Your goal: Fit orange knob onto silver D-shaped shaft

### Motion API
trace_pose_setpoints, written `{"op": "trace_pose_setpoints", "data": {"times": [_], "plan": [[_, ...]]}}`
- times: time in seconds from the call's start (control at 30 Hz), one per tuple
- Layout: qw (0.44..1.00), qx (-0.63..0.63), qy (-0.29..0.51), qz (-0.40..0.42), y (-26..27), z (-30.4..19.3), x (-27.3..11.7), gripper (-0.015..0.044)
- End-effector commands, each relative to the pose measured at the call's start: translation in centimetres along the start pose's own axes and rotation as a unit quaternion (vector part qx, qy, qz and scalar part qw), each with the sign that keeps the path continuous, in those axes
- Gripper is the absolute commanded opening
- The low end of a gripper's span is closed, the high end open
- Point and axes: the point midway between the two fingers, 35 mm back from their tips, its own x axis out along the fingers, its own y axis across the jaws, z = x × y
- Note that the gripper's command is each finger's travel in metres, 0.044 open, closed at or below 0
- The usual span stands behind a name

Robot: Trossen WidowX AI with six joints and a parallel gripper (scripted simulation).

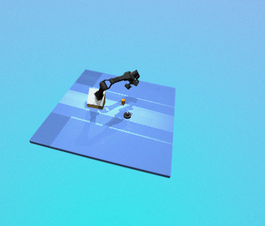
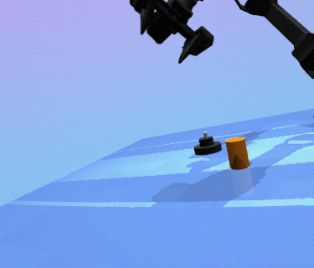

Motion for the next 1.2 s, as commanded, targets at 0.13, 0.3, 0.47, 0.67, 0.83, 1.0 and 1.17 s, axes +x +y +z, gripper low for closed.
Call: {"op": "trace_pose_setpoints", "data": {"times": [0.13, 0.3, 0.47, 0.67, 0.83, 1.0, 1.17], "plan": [[0.955, -0.187, 0.017, -0.228, -9.4, -2.3, 4.9, 0.0440], [0.883, -0.309, 0.050, -0.350, -15.0, -3.1, 5.5, 0.0440], [0.883, -0.309, 0.050, -0.350, -15.0, -3.1, 5.5, 0.0440], [0.883, -0.309, 0.049, -0.351, -17.5, -2.7, 7.9, 0.0440], [0.883, -0.309, 0.049, -0.351, -18.5, -2.5, 8.9, 0.0440], [0.883, -0.309, 0.049, -0.351, -18.7, -2.5, 9.2, 0.0440], [0.883, -0.309, 0.049, -0.351, -19.2, -2.3, 9.8, 0.0440]]}}
